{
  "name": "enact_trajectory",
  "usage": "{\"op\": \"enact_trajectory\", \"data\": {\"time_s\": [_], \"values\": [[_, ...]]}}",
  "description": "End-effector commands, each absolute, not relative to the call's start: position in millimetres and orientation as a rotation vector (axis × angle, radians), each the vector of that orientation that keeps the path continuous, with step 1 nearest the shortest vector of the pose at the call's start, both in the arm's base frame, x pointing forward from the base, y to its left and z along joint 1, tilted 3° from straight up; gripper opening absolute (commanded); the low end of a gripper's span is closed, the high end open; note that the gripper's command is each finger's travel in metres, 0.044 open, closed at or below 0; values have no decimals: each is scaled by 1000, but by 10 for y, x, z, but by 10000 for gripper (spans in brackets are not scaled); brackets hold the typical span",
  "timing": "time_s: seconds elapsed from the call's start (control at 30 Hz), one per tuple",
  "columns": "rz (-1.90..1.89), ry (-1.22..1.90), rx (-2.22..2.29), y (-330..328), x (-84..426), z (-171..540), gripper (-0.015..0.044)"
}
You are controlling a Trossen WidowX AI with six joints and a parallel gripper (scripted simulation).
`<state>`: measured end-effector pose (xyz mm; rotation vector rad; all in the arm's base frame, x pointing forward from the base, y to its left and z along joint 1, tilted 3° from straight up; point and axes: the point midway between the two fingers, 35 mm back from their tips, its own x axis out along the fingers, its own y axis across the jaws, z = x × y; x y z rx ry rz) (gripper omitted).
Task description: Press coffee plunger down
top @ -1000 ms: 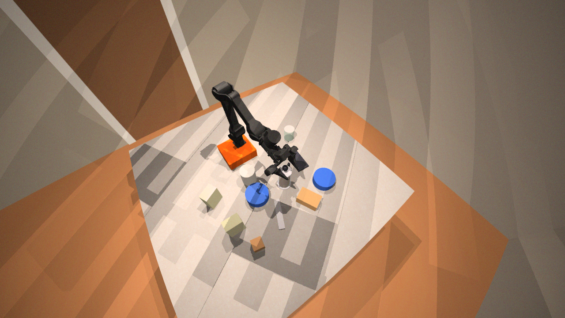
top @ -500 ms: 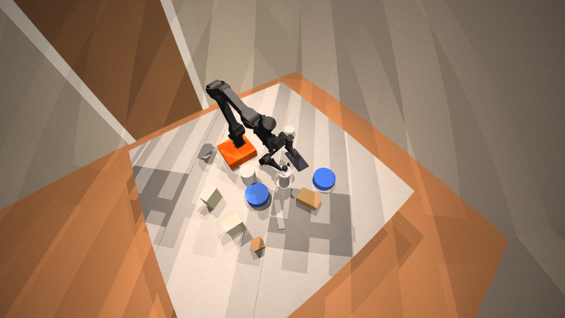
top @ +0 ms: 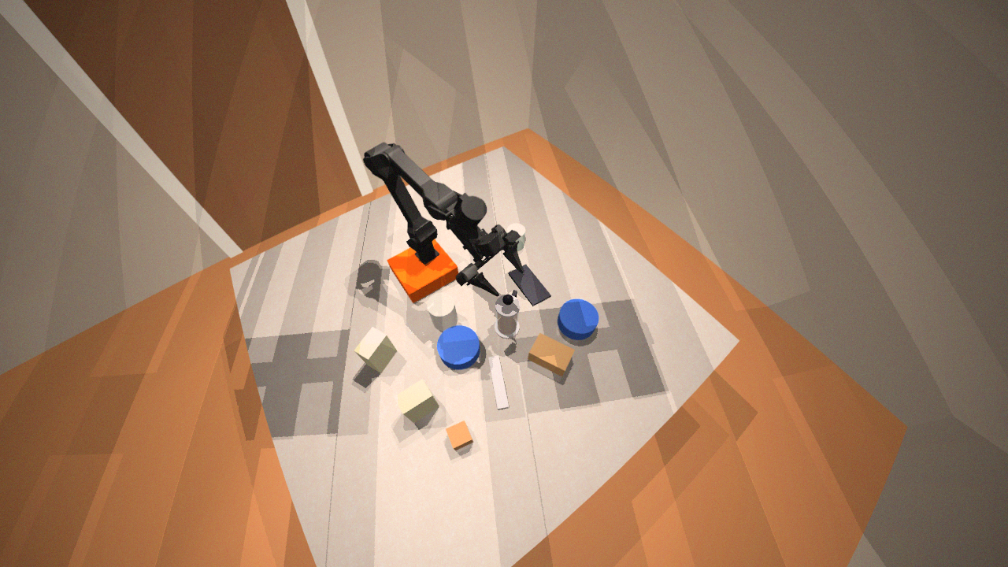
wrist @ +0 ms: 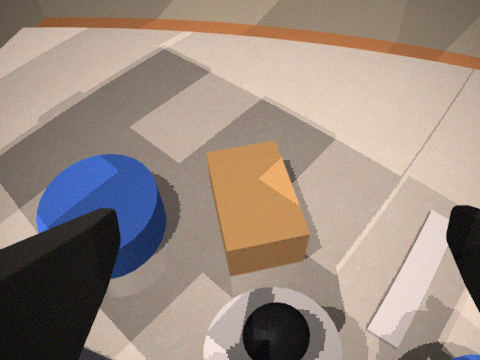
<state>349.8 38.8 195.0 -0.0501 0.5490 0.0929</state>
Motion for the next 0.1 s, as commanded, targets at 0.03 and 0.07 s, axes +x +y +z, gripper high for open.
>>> {"op": "enact_trajectory", "data": {"time_s": [0.03, 0.07], "values": [[86, 550, -48, 380, 3494, 1954, 440], [86, 550, -48, 380, 3494, 1954, 440]]}}
